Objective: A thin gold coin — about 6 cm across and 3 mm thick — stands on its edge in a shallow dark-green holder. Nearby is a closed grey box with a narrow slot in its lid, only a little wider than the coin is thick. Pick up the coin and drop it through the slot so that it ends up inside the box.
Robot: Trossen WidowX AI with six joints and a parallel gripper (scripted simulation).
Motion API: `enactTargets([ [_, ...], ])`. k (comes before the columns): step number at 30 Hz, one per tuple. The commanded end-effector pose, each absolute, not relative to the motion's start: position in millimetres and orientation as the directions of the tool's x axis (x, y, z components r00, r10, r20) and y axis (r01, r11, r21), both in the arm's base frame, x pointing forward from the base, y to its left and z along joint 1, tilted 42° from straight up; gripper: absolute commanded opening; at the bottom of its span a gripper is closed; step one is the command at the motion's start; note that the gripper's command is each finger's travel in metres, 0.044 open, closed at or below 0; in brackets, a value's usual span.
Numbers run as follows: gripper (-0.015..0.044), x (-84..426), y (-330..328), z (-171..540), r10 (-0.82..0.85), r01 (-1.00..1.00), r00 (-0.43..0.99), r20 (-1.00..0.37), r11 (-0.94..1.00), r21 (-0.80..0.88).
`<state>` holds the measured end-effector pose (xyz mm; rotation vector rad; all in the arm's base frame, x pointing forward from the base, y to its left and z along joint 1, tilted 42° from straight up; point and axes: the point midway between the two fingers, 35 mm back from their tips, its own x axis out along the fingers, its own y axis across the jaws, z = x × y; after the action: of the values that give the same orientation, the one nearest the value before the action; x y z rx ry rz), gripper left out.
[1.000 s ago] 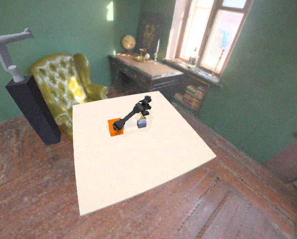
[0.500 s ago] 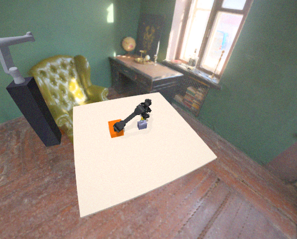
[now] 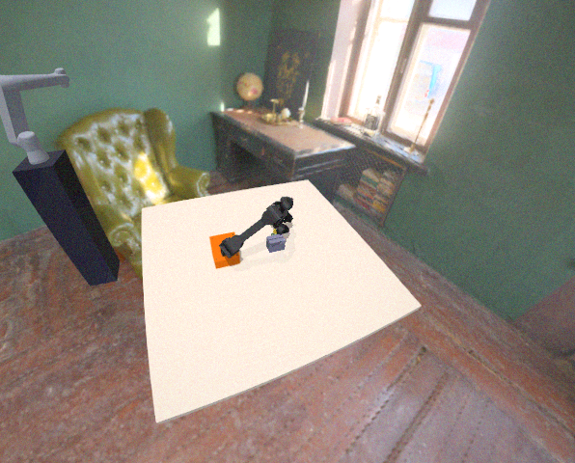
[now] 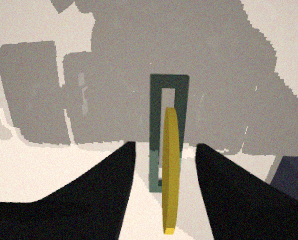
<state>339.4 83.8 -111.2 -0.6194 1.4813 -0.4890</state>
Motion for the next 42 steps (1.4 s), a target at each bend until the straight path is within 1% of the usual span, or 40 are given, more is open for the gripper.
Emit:
enactTargets([
  [1, 0.0161, 339.5, 81.6, -112.7, -0.654, -0.075, 0.048, -0.755, 0.751, -0.656],
  [7, 0.0003, 339.5, 81.6, -112.7, -0.654, -0.075, 0.048, -0.755, 0.751, -0.656],
  [16, 0.0, 339.6, 82.8, -111.6, -0.654, -0.075, 0.048, -0.755, 0.751, -0.656],
  [42, 0.0, 339.1, 126.9, -64.4, -0.651, -0.076, 0.048, -0.758, 0.754, -0.652],
])
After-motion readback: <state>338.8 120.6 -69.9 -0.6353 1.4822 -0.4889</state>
